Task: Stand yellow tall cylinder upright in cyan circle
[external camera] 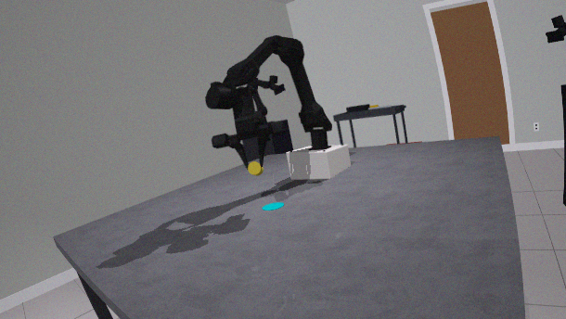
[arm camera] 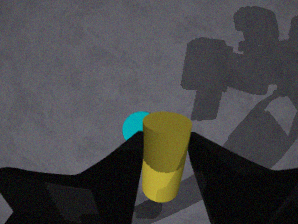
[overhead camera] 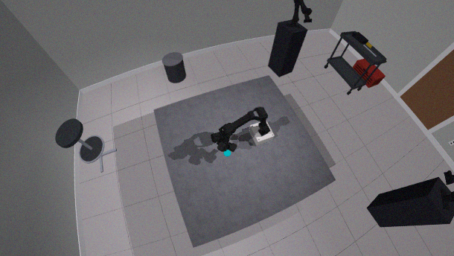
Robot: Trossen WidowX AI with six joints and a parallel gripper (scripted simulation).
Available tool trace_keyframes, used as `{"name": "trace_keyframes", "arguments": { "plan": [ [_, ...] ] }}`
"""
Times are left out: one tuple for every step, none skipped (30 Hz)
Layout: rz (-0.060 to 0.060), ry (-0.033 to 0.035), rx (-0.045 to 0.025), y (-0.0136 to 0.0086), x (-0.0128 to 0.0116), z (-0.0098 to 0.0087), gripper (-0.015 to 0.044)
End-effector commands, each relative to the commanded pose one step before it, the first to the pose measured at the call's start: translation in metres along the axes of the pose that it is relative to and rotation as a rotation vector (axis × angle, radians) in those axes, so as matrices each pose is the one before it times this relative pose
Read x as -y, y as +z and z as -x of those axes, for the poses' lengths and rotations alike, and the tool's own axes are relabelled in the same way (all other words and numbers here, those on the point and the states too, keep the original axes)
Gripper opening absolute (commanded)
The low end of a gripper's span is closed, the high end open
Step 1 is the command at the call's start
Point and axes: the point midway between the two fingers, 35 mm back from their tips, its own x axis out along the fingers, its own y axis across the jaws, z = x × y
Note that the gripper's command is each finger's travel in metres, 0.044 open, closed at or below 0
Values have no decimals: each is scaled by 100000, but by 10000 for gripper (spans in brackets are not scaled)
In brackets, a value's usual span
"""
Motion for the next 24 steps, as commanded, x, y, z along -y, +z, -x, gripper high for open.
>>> {"name": "trace_keyframes", "arguments": {
  "plan": [
    [-1555, 391, 2390, 80, 148, -386, 105],
    [-299, -9, 719, 41, 65, -89, 105],
    [-296, -8, 718, 40, 65, -88, 105],
    [-293, -7, 718, 39, 65, -87, 105],
    [-290, -7, 717, 39, 64, -86, 105],
    [-287, -6, 717, 38, 64, -85, 105],
    [-284, -5, 716, 37, 64, -84, 105],
    [-282, -4, 716, 36, 63, -83, 105],
    [-279, -4, 715, 35, 63, -82, 105],
    [-276, -3, 715, 34, 62, -81, 105],
    [-273, -2, 714, 33, 62, -80, 105],
    [-270, -2, 714, 32, 62, -79, 105],
    [-267, -1, 713, 31, 61, -78, 105],
    [-264, 0, 712, 30, 61, -77, 105],
    [-261, 1, 712, 30, 61, -76, 105],
    [-259, 1, 711, 29, 60, -75, 105],
    [-256, 2, 711, 28, 60, -74, 105],
    [-253, 3, 710, 27, 59, -73, 105],
    [-250, 4, 709, 26, 59, -71, 105],
    [-247, 5, 709, 25, 59, -70, 105],
    [-244, 5, 708, 25, 58, -69, 105],
    [-241, 6, 707, 24, 58, -68, 105],
    [-238, 7, 707, 23, 57, -67, 105],
    [-235, 8, 706, 22, 57, -66, 105]
  ]
}}
